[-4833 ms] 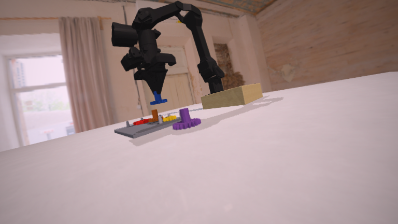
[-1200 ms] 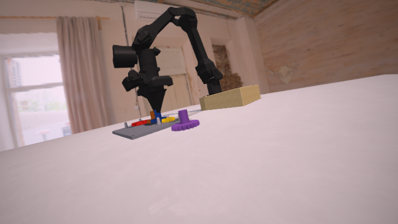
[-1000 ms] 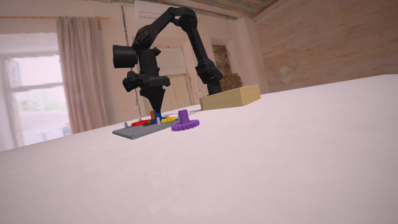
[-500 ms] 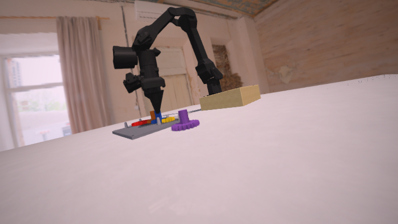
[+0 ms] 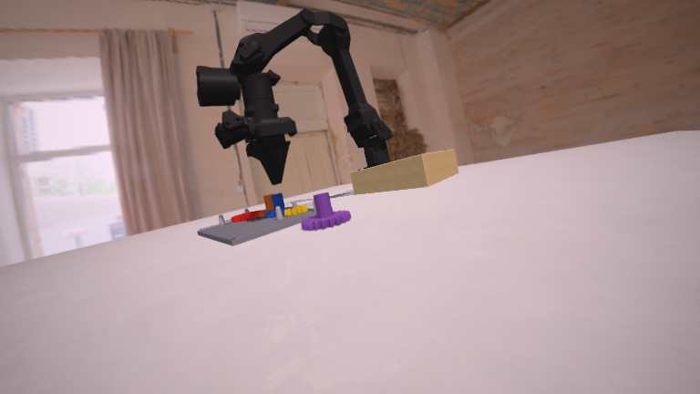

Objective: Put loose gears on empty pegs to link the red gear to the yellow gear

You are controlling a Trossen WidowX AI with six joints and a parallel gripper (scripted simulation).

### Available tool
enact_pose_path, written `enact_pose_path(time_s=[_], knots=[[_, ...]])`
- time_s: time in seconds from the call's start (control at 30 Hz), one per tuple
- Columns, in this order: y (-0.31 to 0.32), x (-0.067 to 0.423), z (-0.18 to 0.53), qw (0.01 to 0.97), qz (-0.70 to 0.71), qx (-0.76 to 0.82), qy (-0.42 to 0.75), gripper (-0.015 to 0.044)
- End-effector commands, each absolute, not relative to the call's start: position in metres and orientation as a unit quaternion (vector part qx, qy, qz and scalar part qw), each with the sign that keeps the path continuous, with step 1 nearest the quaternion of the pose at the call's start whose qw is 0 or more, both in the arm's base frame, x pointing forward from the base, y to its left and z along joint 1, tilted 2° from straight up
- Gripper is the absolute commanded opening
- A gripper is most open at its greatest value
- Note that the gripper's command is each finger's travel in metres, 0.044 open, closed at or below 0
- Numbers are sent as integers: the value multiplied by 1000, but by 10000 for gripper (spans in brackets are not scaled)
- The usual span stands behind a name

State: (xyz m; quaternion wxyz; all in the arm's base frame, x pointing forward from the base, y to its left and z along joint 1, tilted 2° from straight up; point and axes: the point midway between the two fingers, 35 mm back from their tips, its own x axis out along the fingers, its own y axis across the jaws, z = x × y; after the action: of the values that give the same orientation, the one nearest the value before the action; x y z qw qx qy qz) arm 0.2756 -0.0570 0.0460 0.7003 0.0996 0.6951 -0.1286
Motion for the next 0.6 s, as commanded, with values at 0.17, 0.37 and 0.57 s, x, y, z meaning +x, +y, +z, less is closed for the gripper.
enact_pose_path(time_s=[0.17,0.37,0.57], knots=[[-56,277,84,708,-124,95,689,219],[-54,273,109,708,-124,95,689,376],[-54,273,109,708,-124,95,689,440]])
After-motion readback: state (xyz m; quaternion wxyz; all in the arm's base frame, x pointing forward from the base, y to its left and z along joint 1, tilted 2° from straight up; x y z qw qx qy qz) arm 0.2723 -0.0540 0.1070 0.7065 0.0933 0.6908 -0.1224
